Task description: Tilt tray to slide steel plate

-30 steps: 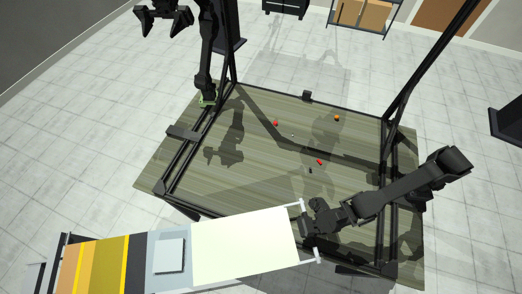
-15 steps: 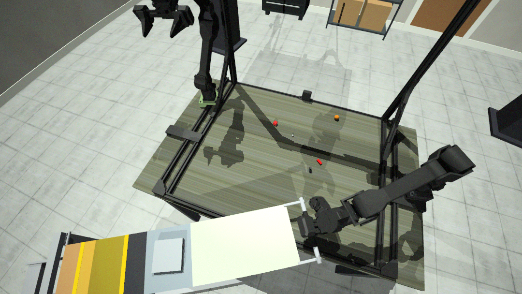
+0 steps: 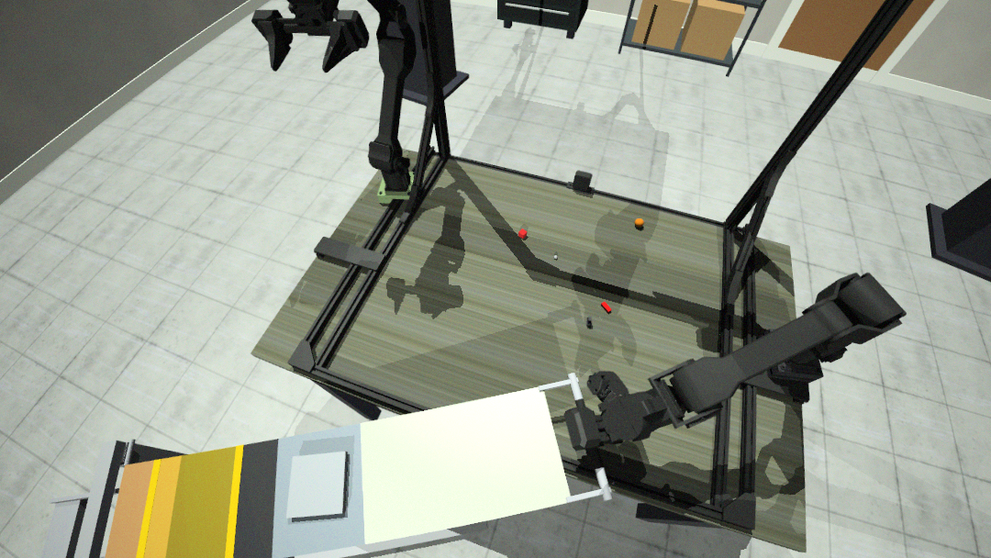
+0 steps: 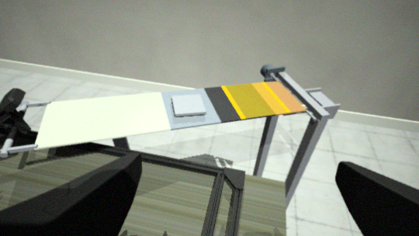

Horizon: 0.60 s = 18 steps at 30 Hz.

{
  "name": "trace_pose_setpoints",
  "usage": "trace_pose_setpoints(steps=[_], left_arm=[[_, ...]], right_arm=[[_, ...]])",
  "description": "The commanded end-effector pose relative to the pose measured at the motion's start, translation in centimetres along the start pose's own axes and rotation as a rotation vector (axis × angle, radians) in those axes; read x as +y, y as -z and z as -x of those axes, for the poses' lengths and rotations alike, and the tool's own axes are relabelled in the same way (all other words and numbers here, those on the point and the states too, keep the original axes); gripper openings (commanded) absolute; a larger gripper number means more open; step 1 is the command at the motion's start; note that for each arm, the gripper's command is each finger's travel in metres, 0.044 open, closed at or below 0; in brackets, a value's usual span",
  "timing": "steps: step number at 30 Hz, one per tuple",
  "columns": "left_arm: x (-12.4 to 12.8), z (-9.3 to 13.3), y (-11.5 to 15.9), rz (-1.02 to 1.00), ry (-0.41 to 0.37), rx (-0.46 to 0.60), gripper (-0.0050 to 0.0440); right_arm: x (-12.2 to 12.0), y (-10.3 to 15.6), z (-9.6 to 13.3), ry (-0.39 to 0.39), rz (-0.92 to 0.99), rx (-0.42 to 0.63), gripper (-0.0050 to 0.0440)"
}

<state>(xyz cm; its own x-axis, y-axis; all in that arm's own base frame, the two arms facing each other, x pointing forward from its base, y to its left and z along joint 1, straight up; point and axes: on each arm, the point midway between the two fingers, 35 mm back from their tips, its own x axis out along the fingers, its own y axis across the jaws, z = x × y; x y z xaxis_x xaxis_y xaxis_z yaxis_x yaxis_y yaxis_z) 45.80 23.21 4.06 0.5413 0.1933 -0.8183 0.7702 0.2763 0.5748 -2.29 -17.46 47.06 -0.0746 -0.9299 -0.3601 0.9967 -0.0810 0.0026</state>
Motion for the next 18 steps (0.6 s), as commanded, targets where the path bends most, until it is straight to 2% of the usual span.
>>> trace_pose_setpoints(steps=[1, 18], left_arm=[[1.41, 1.58, 0.02, 0.001, -0.032, 0.002, 0.0], [2.18, 2.47, 0.02, 0.001, -0.042, 0.002, 0.0]], right_arm=[[0.02, 0.01, 0.01, -0.002, 0.003, 0.001, 0.044], [0.02, 0.01, 0.01, -0.002, 0.003, 0.001, 0.044]])
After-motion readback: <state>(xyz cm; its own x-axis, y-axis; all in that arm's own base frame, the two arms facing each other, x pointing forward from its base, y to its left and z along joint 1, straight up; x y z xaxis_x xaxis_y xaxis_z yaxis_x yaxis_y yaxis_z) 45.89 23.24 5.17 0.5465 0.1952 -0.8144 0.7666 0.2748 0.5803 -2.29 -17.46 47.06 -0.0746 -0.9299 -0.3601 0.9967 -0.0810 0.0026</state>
